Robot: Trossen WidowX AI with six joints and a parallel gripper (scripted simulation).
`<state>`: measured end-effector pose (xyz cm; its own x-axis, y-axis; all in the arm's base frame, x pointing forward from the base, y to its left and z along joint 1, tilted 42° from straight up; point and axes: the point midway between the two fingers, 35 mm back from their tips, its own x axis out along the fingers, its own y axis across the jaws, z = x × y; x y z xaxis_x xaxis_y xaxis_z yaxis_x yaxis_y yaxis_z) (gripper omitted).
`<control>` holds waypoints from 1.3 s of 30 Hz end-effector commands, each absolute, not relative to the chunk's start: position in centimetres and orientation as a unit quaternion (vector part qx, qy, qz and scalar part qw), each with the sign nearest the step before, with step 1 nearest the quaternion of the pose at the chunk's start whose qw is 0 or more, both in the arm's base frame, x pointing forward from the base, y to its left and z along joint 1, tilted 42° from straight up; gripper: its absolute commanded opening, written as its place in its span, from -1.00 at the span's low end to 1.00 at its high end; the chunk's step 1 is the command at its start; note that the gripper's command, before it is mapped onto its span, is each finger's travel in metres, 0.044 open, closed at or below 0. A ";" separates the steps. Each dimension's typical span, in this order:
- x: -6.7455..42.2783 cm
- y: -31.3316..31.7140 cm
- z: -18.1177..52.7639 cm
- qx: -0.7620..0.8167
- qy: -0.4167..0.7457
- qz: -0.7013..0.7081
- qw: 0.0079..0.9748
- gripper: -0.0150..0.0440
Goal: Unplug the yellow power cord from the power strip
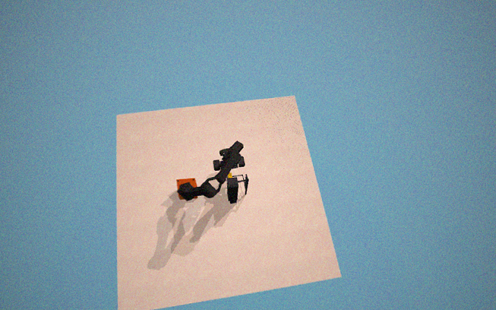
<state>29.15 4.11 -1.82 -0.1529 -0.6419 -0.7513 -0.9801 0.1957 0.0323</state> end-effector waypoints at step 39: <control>28.5 0.9 0.8 -0.575 0.707 0.275 0.307 0.05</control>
